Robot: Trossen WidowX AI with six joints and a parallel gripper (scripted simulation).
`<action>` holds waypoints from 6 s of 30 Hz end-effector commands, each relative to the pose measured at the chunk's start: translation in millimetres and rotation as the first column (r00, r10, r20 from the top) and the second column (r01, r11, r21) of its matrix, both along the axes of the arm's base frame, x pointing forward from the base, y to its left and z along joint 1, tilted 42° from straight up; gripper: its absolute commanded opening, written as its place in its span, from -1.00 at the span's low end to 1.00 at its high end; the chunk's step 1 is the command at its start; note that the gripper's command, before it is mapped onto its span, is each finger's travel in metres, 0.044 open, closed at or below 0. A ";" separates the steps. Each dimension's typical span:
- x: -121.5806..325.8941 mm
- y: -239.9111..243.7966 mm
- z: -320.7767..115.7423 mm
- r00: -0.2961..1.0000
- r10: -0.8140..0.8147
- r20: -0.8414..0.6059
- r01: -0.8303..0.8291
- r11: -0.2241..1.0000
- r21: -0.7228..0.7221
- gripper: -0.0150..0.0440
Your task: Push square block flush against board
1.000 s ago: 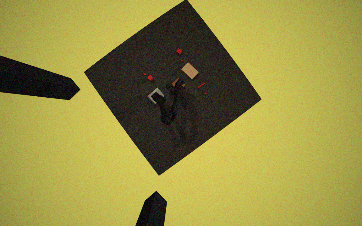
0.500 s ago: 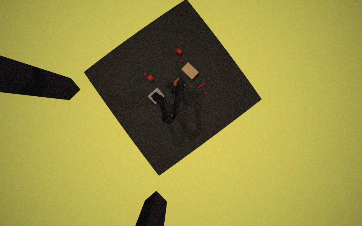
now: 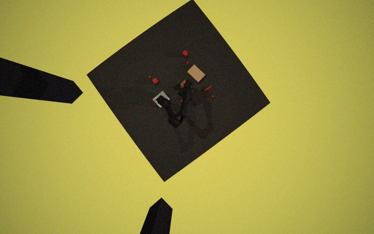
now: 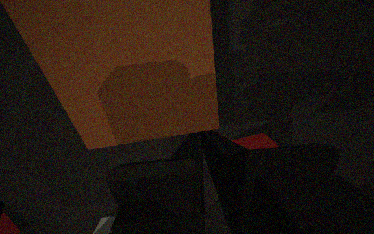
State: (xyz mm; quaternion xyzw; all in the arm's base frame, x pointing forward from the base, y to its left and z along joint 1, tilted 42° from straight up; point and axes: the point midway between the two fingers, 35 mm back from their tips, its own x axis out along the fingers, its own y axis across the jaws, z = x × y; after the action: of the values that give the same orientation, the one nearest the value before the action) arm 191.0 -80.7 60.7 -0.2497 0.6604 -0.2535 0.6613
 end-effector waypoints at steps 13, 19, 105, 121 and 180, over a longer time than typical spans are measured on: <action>-11.0 -1.3 -0.6 1.000 0.001 -0.011 -0.001 1.000 -0.005 -0.49; -20.8 -1.7 -0.8 1.000 0.001 -0.012 -0.001 1.000 -0.005 -0.49; 54.7 82.4 -79.4 0.065 -0.747 0.662 0.748 0.476 0.463 -0.49; 56.5 70.4 -68.8 0.066 -0.747 0.662 0.748 0.476 0.463 -0.49; 56.3 131.1 -48.6 0.066 -0.749 0.659 0.748 0.474 0.464 -0.49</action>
State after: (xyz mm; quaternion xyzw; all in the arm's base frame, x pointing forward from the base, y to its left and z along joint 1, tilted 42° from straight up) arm 249.7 49.2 7.6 0.2701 0.3110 -0.6320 0.6564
